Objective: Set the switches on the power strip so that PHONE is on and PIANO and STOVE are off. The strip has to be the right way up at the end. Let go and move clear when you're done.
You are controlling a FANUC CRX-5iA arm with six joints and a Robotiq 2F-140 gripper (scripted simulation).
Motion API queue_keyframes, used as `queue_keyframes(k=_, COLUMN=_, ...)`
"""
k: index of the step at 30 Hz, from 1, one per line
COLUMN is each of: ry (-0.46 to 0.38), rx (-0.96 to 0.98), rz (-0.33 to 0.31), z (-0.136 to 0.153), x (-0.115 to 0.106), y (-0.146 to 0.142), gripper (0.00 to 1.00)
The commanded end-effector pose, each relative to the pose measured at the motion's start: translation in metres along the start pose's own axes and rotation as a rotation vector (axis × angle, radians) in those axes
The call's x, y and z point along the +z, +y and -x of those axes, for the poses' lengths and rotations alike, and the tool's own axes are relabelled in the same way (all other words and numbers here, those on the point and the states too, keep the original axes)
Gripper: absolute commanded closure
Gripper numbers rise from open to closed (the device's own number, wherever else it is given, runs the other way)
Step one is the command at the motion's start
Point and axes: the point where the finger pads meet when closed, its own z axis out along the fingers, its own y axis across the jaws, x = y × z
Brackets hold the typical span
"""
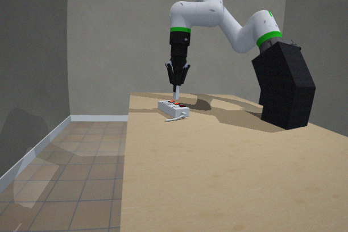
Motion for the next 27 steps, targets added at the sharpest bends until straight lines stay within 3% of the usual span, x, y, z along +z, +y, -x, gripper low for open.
queue_keyframes(k=1, ry=0.000, rx=0.000, rz=-0.001, z=0.0002, x=-0.0098, y=0.0001, gripper=1.00)
queue_keyframes(k=27, ry=0.000, rx=0.000, rz=-0.001, z=0.0037, x=-0.0174, y=-0.0008, gripper=1.00)
